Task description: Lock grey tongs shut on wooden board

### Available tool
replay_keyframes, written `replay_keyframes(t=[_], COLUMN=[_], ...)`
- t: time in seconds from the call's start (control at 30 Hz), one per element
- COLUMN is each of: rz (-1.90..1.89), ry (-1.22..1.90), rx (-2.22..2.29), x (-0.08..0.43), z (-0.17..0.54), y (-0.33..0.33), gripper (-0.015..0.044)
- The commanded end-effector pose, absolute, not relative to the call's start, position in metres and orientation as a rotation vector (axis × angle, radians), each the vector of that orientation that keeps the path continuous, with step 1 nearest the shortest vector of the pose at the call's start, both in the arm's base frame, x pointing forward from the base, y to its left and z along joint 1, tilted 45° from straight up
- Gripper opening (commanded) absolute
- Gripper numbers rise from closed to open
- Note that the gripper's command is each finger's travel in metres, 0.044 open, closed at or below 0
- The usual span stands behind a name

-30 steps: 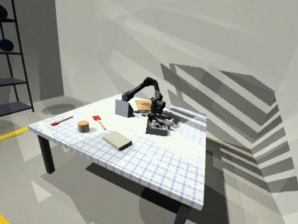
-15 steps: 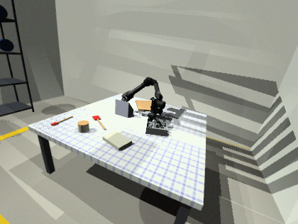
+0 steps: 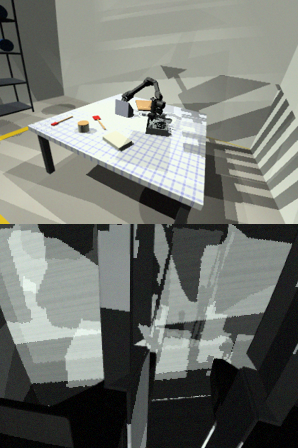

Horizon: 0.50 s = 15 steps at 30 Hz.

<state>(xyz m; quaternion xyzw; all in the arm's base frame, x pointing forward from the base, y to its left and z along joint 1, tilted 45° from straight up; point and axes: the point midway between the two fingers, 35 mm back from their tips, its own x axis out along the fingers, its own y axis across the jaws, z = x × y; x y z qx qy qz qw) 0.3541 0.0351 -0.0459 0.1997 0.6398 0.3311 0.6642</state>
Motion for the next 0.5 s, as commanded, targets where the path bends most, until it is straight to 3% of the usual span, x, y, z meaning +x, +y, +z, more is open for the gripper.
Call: replay_keyframes(t=[0.0, 0.4, 0.47], rz=[0.749, 0.749, 0.749], ry=[1.443, 1.443, 1.443], rx=[0.449, 0.449, 0.449], x=[0.3546, 0.3546, 0.3546], z=[-0.0459, -0.0459, -0.0459], y=[0.035, 0.035, 0.035], gripper=[0.0095, 0.0015, -0.0038])
